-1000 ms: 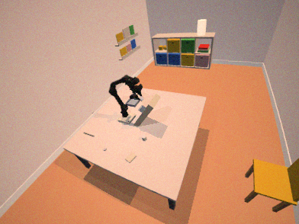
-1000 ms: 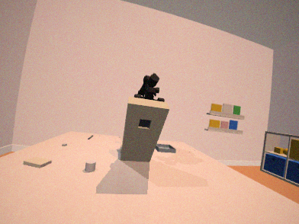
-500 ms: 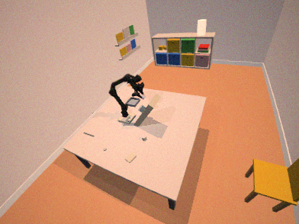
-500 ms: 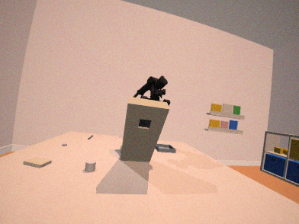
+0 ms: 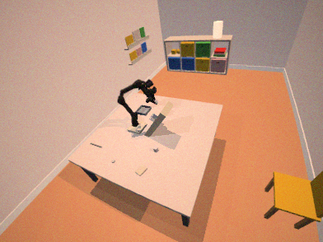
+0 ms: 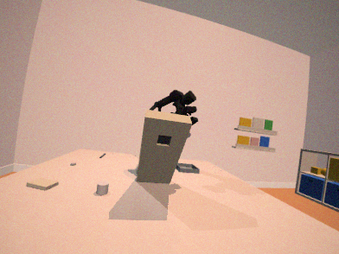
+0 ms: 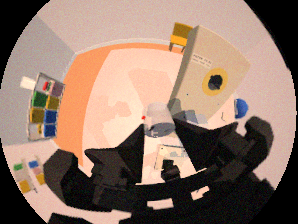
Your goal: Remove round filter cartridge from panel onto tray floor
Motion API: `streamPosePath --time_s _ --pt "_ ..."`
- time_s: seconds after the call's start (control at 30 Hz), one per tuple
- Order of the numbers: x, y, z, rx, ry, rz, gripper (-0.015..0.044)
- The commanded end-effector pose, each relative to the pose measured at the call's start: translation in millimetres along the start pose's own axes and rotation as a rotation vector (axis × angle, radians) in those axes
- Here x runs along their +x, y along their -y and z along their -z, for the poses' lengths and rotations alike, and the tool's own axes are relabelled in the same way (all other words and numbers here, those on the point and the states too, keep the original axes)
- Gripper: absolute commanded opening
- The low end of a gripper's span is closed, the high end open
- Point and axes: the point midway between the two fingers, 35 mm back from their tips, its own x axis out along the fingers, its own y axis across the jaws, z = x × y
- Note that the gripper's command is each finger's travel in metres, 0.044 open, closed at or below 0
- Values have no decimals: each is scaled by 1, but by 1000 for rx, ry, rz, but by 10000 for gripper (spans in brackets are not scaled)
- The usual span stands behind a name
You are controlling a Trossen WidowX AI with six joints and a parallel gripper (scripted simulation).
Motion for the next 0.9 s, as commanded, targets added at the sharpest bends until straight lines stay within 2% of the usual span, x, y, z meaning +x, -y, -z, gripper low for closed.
streamPosePath --time_s 0.0,0.87 --pt "0 -16 4 -77 8 -47 0" --pt "-9 -126 62 -631 21 -371 0"
